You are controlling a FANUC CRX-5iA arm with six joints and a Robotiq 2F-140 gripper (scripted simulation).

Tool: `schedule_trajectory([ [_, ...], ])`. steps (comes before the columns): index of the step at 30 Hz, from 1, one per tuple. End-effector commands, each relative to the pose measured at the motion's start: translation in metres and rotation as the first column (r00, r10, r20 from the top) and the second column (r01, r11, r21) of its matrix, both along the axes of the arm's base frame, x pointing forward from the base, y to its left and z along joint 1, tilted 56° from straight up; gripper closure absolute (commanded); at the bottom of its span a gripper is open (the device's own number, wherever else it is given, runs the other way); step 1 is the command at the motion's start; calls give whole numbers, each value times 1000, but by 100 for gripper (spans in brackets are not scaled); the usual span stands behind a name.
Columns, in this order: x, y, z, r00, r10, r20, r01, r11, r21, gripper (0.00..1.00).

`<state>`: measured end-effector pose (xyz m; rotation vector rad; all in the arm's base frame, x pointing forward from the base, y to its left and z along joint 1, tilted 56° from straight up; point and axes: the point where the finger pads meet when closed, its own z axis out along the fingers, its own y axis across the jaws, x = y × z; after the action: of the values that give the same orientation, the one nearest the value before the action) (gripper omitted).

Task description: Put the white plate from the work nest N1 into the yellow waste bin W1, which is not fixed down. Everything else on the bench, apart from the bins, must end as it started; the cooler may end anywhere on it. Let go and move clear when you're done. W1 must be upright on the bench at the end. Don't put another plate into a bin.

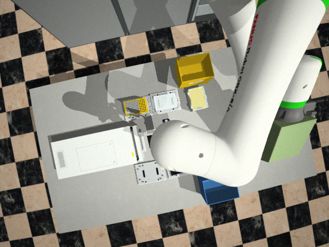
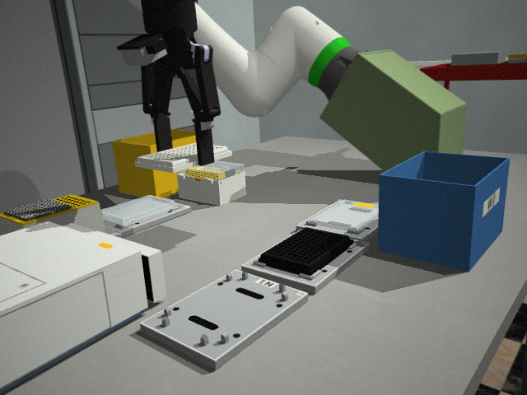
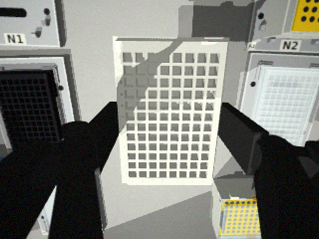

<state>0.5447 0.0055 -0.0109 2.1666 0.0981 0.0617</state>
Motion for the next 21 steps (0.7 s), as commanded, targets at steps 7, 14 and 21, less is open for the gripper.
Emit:
schedule_trajectory([
  [7,-13,-12,17,1000,2,1,-2,1000,1,90],
  [14,-21,-20,28,1000,2,1,-2,1000,1,90],
  [21,-31,-30,41,1000,2,1,-2,1000,1,90],
])
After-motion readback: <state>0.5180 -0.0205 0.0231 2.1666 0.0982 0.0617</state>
